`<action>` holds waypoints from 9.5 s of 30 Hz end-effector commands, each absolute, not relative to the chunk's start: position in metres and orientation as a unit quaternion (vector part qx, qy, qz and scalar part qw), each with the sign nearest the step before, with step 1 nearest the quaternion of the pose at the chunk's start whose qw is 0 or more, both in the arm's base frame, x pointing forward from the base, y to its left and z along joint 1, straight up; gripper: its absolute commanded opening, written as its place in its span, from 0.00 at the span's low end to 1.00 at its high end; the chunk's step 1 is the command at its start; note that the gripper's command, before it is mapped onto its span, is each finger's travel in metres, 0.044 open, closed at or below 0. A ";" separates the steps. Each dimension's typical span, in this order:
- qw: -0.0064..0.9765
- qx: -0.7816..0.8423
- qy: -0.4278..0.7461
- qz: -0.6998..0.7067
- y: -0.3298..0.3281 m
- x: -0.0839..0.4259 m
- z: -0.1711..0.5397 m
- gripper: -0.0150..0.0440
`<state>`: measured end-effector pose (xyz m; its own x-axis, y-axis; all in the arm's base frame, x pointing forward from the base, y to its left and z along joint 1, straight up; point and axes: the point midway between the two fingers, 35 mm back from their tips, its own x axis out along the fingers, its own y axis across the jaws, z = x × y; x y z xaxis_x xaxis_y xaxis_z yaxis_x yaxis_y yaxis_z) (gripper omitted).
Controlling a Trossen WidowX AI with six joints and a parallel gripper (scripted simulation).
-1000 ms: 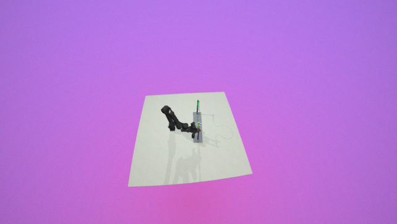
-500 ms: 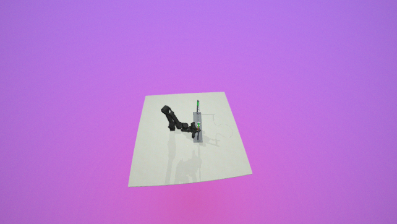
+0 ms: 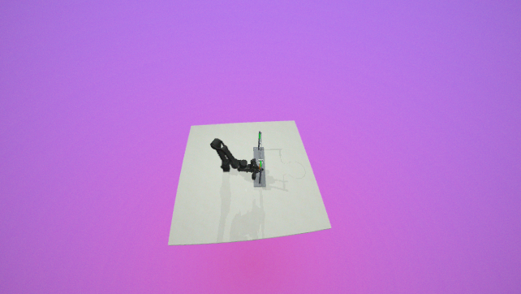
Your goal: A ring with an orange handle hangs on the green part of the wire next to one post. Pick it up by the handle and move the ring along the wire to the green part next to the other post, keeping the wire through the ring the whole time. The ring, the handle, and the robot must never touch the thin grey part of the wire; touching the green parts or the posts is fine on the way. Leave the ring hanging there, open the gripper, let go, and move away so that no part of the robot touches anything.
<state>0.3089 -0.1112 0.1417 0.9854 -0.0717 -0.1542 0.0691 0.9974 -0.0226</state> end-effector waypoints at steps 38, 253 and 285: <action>0.988 0.130 0.076 -0.020 -0.038 0.315 0.146 0.00; 0.930 0.220 0.294 -0.024 0.031 0.264 0.344 0.00; 0.951 0.019 0.294 -0.092 0.014 0.263 0.339 0.00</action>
